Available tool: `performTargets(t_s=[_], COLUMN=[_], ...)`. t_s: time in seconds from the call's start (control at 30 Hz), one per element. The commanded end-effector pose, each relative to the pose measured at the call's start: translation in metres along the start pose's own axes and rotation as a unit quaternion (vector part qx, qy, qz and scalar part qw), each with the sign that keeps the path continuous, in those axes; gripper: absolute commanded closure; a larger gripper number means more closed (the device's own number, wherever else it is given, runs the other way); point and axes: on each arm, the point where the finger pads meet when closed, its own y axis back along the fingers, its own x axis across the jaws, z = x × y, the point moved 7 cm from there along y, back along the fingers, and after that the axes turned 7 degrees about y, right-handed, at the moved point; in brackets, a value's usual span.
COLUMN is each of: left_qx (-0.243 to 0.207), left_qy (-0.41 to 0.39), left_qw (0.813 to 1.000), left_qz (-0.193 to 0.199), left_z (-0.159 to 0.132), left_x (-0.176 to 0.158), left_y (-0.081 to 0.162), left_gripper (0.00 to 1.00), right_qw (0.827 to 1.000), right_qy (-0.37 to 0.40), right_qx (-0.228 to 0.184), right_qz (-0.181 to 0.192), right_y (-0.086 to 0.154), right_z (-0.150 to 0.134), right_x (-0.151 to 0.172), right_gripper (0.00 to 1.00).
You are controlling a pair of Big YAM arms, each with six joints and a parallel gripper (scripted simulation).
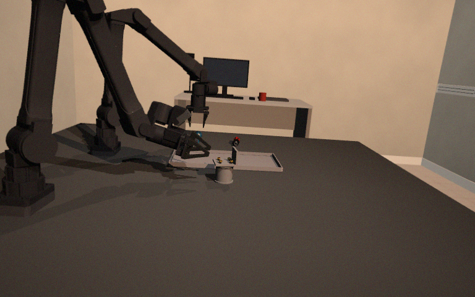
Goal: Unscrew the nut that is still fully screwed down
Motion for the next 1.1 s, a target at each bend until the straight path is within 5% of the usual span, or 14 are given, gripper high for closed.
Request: performTargets(t_s=[0.0,0.33,0.5,0.57,0.9,1.07], left_qx=[-0.01,-0.01,-0.01,-0.01,-0.01,-0.01], left_qy=[-0.001,-0.001,-0.001,-0.001,-0.001,-0.001], left_qw=[1.0,1.0,1.0,1.0,1.0,1.0], left_qz=[-0.013,-0.013,-0.013,-0.013,-0.013,-0.013], left_z=[0.006,0.006,0.006,0.006,0.006,0.006], left_x=[-0.009,-0.009,-0.009,-0.009,-0.009,-0.009], left_y=[0.013,0.013,0.013,0.013,0.013,0.013], left_gripper=[0.35,0.35,0.35,0.35,0.35,0.35], right_qw=[1.0,1.0,1.0,1.0,1.0,1.0], right_qy=[-0.014,-0.02,-0.001,-0.02,-0.022,-0.007], right_qx=[-0.011,-0.017,0.002,-0.017,-0.018,-0.004], right_qz=[0.0,0.001,-0.002,0.001,0.002,-0.001], right_y=[-0.001,0.003,0.002,0.005,0.012,0.009], right_z=[0.021,0.053,0.03,0.058,0.085,0.068], right_x=[0.005,0.005,0.002,0.004,0.001,0.001], right_gripper=[0.14,0.14,0.14,0.14,0.14,0.14])
